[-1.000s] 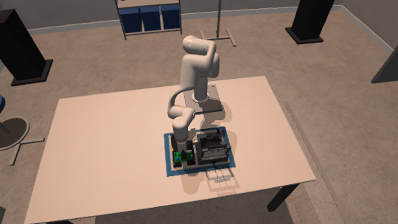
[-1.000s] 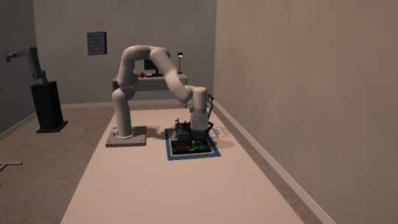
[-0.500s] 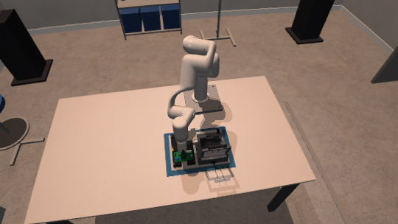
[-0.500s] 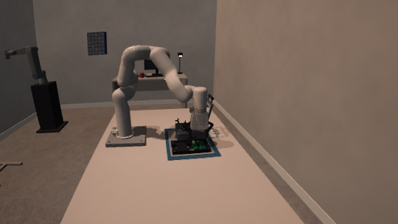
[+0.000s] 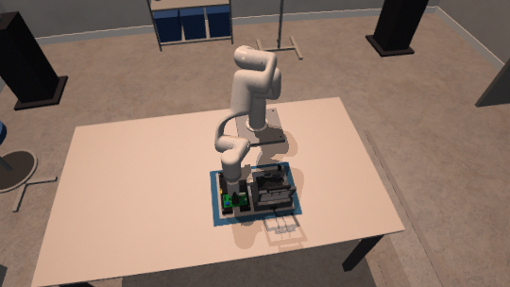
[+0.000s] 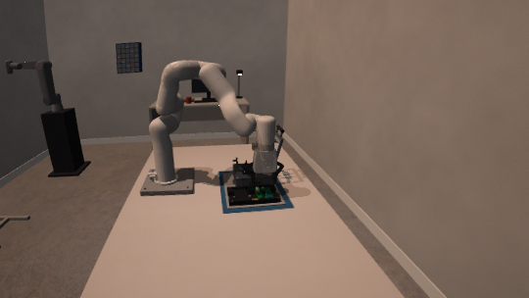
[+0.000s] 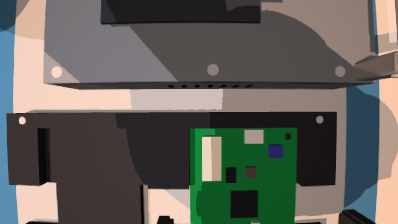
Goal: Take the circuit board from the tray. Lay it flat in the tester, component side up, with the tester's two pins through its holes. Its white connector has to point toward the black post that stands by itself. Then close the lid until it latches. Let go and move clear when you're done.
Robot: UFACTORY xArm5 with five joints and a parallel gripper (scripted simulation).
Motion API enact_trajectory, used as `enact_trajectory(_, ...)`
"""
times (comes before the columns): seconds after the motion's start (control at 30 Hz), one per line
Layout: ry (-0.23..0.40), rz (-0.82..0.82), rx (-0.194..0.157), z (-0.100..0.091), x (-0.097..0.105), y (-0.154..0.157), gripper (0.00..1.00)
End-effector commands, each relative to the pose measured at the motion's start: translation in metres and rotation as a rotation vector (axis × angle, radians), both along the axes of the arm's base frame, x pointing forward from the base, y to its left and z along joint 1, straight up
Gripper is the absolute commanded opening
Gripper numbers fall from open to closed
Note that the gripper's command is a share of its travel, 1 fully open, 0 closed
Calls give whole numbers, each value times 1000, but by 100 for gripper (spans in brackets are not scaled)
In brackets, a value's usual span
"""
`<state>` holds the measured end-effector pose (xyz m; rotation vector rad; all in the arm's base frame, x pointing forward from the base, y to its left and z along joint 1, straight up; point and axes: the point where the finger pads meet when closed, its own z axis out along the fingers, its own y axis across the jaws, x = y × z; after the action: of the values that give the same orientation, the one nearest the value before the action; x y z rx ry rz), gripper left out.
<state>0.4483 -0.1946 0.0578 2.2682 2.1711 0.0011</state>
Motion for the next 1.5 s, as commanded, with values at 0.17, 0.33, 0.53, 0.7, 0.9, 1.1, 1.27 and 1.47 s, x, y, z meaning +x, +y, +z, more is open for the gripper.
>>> enact_trajectory(0.17, -4, 0, -2, -3, 1, -1, 100)
enact_trajectory(0.33, -4, 0, -2, -9, 2, -1, 100)
enact_trajectory(0.53, -4, 0, -2, -15, 2, -1, 100)
enact_trajectory(0.7, -4, 0, -2, -23, 2, -1, 100)
enact_trajectory(0.9, -4, 0, -2, -32, 2, -1, 100)
enact_trajectory(1.1, -4, 0, -2, -36, 2, -1, 100)
enact_trajectory(1.27, -4, 0, -2, -38, 2, -1, 100)
enact_trajectory(1.47, -4, 0, -2, -38, 2, -1, 100)
